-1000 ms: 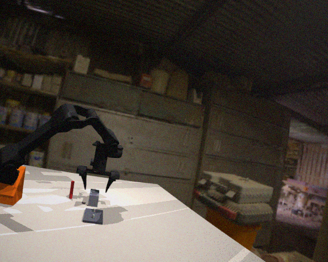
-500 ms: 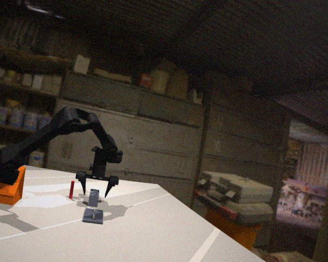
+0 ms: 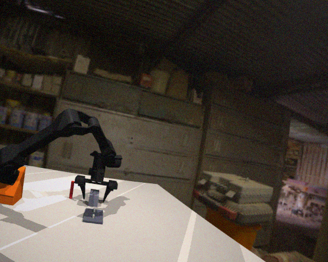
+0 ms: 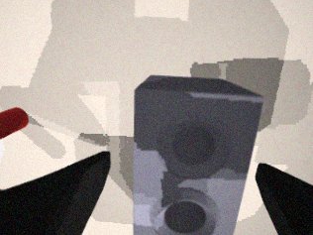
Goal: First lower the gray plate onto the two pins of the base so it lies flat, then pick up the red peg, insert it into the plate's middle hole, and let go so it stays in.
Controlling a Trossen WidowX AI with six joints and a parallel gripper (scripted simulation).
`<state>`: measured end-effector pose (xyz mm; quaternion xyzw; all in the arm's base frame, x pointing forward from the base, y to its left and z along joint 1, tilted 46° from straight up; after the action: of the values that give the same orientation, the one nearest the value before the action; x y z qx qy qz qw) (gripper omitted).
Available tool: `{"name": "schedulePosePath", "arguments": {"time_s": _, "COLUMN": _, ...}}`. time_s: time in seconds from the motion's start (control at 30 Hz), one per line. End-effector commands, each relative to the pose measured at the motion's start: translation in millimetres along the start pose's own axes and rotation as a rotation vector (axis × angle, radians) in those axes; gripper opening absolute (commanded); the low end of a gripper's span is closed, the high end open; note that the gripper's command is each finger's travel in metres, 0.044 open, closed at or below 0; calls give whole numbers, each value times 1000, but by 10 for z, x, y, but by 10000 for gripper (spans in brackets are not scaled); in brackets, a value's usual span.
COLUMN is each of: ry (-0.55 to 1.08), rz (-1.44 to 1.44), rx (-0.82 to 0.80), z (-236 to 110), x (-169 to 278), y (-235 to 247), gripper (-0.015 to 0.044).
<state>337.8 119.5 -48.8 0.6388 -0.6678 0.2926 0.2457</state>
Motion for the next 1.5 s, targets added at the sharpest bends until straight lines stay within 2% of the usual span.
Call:
{"name": "schedulePosePath", "arguments": {"time_s": 0.0, "ry": 6, "rz": -7, "rx": -2, "z": 34, "x": -1, "y": 13, "gripper": 309}}
{"name": "schedulePosePath", "arguments": {"time_s": 0.2, "ry": 6, "rz": -7, "rx": -2, "z": 34, "x": -1, "y": 13, "gripper": 151}}
{"name": "schedulePosePath", "arguments": {"time_s": 0.43, "ry": 6, "rz": -7, "rx": -2, "z": 34, "x": -1, "y": 13, "gripper": 105}}
{"name": "schedulePosePath", "arguments": {"time_s": 0.57, "ry": 5, "rz": -7, "rx": -2, "z": -11, "x": -9, "y": 7, "gripper": 0}}
{"name": "schedulePosePath", "arguments": {"time_s": 1.47, "ry": -3, "rz": -9, "rx": -2, "z": -854, "x": -89, "y": 9, "gripper": 0}}
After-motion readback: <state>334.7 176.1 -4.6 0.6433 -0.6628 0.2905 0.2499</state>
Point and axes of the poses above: the point midway between the two fingers, 35 mm back from their tips, its own z axis out along the fingers, its own y axis across the jaws, x = y × z, the point moved 8 cm from there along -z, back along the fingers, and after that the axes turned 3 degrees about z, right-handed, at the moved point
